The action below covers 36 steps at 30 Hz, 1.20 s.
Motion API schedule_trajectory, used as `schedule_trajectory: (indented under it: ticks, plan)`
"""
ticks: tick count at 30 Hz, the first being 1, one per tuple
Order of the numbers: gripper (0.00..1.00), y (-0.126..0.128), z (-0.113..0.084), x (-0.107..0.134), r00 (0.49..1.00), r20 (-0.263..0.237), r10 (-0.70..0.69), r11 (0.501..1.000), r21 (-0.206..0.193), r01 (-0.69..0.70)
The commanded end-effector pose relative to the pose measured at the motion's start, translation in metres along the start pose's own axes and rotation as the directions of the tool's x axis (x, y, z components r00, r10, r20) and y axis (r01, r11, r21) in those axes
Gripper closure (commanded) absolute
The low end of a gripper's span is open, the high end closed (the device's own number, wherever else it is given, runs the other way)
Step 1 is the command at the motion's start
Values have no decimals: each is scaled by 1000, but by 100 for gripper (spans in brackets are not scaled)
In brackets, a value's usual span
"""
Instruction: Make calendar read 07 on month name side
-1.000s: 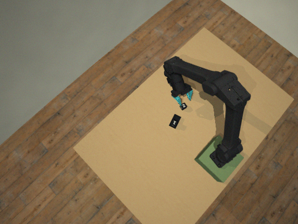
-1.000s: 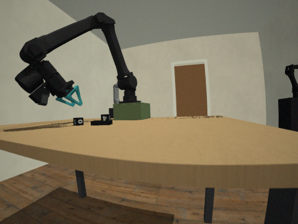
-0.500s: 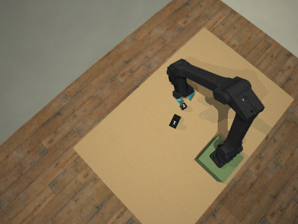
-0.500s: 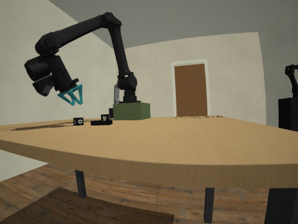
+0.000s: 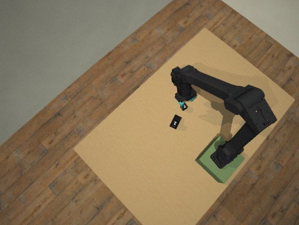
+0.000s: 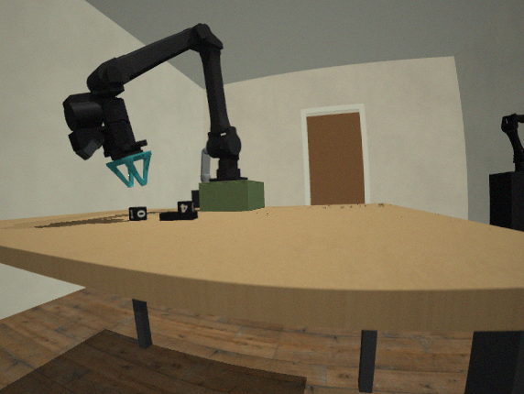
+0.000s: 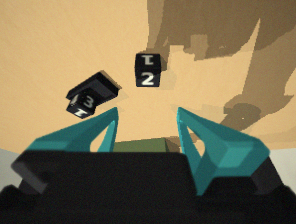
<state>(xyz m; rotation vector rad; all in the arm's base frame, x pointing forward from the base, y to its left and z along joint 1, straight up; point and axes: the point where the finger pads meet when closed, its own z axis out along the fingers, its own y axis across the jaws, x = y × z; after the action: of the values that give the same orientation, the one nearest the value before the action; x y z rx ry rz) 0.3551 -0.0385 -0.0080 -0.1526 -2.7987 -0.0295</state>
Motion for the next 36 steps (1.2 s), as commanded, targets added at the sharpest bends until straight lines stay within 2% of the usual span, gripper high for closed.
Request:
schedule_trajectory:
  ticks: [1, 4, 5, 7, 8, 10, 15, 18, 20, 21, 22, 36]
  plan:
    - [35, 1, -17, -5, 993, 115, -10, 1000, 2, 10]
    - [35, 1, -17, -5, 993, 121, -10, 1000, 2, 10]
    - [35, 1, -3, -4, 996, 89, -10, 1000, 1, 9]
    - [35, 1, -16, -5, 988, 152, -9, 1000, 2, 9]
    - [35, 1, -16, -4, 985, 175, -9, 1000, 2, 9]
    - [35, 1, -16, -4, 985, 175, -9, 1000, 2, 9]
    - [35, 1, -16, -4, 947, 322, -7, 1000, 2, 7]
    - [35, 1, -17, -3, 929, 370, -7, 1000, 2, 7]
    - [35, 1, -17, -3, 927, 374, -7, 1000, 2, 7]
    - [0, 1, -13, -3, 931, 364, -7, 1000, 2, 7]
    - [0, 1, -4, -3, 940, 342, -7, 1000, 1, 7]
    - [0, 1, -4, -2, 941, 339, -7, 1000, 1, 7]
